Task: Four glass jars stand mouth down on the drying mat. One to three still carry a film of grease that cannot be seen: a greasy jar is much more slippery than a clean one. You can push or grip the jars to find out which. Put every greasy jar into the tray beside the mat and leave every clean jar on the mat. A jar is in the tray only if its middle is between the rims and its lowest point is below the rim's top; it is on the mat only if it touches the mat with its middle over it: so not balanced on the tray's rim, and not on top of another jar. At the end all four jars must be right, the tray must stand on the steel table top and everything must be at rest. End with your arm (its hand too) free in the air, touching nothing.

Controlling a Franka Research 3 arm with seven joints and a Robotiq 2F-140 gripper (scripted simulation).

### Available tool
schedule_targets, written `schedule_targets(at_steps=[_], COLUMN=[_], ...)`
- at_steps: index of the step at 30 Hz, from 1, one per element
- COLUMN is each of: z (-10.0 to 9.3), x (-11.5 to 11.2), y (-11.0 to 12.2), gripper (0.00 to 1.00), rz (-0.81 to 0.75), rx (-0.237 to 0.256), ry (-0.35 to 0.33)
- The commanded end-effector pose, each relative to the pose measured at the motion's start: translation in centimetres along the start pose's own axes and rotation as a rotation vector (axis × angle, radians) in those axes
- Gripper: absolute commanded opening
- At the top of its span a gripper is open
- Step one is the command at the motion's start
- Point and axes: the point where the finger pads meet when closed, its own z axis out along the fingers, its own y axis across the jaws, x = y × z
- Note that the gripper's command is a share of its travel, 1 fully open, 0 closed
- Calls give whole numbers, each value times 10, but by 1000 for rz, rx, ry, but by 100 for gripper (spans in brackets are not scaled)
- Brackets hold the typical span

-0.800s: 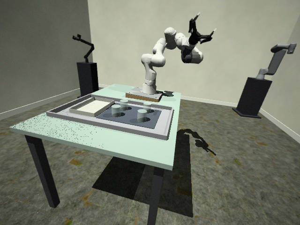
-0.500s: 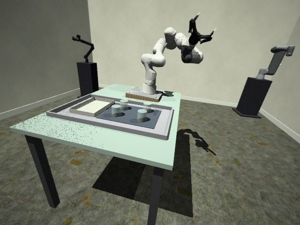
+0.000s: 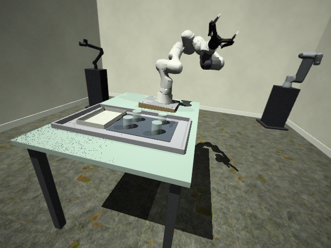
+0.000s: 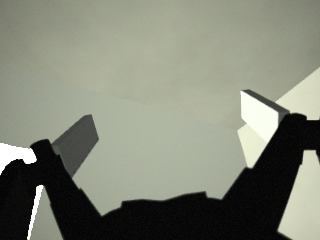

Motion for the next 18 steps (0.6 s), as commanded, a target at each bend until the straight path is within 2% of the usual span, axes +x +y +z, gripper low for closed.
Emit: schedule_targets(at_steps=[1, 10, 18], z=[0, 0, 30], x=[0, 0, 5], y=[0, 0, 17], gripper=[100, 100, 100], rz=[0, 0, -30], rx=[0, 0, -92], ry=[0, 0, 66])
